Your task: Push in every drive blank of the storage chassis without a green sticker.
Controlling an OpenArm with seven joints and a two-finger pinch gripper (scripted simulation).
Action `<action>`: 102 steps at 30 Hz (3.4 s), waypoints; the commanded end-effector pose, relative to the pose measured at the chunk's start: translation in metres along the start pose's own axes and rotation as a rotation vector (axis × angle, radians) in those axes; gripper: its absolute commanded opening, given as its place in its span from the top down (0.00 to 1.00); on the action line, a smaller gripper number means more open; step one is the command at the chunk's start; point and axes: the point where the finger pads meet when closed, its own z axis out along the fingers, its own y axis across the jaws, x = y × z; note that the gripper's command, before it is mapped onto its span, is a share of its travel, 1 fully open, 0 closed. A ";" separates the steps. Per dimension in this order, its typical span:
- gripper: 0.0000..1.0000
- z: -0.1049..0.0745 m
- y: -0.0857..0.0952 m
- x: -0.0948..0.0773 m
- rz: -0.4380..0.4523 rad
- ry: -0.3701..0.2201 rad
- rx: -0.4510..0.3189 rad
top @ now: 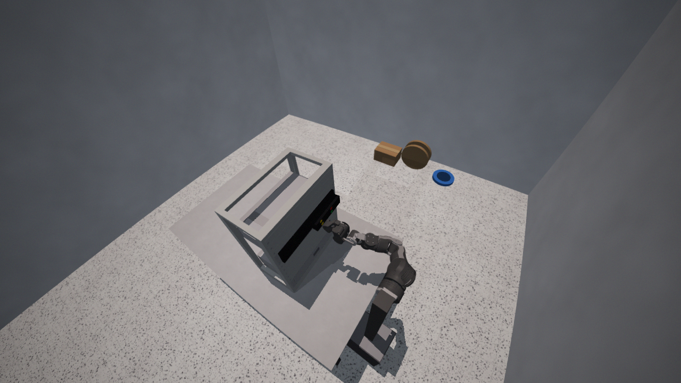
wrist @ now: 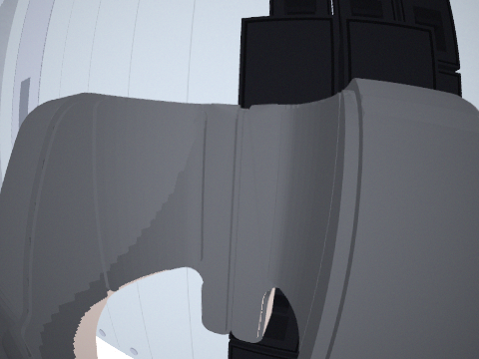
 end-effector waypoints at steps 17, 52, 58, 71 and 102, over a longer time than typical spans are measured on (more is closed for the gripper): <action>1.00 0.002 0.003 0.002 -0.008 0.010 -0.011; 1.00 0.012 0.007 0.003 -0.008 0.009 -0.009; 1.00 0.012 0.007 0.003 -0.008 0.009 -0.009; 1.00 0.022 0.007 0.004 -0.008 0.008 -0.008; 1.00 0.035 0.011 0.007 -0.008 0.009 -0.009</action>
